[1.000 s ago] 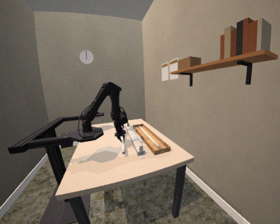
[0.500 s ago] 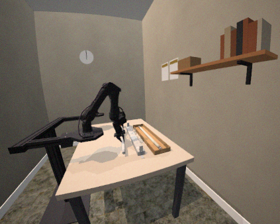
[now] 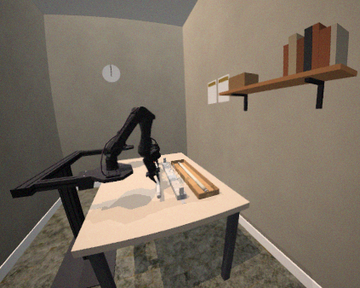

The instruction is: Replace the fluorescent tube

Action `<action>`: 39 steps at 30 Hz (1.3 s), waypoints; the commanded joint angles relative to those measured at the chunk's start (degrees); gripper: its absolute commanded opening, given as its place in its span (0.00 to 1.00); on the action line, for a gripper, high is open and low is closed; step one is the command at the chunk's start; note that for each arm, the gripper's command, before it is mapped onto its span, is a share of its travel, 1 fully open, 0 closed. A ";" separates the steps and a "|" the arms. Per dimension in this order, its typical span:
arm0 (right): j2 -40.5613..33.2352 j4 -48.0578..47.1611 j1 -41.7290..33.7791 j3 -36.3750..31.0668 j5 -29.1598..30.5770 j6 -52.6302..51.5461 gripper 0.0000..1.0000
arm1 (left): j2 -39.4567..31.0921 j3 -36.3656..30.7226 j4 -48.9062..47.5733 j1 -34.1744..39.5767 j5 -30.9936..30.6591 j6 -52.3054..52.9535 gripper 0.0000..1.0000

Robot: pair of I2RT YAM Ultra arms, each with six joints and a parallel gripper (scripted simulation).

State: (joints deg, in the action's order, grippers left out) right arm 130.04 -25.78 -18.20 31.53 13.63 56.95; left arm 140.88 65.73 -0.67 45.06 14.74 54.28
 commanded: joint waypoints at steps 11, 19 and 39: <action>2.00 -7.34 -1.76 -2.85 4.12 -1.22 0.11 | -0.41 -3.39 -5.26 1.78 3.87 -0.25 0.11; 2.29 -10.44 -2.17 -3.77 5.38 -1.58 0.11 | -0.04 -4.58 -8.01 1.92 5.04 -0.42 0.11; 4.67 -13.24 -1.62 -3.23 5.91 -1.13 0.11 | 1.36 -4.18 -9.23 1.30 5.47 0.18 0.11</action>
State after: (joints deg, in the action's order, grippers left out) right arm 134.19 -37.89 -20.53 28.32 17.82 55.86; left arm 141.45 61.28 -10.28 46.72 18.94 54.00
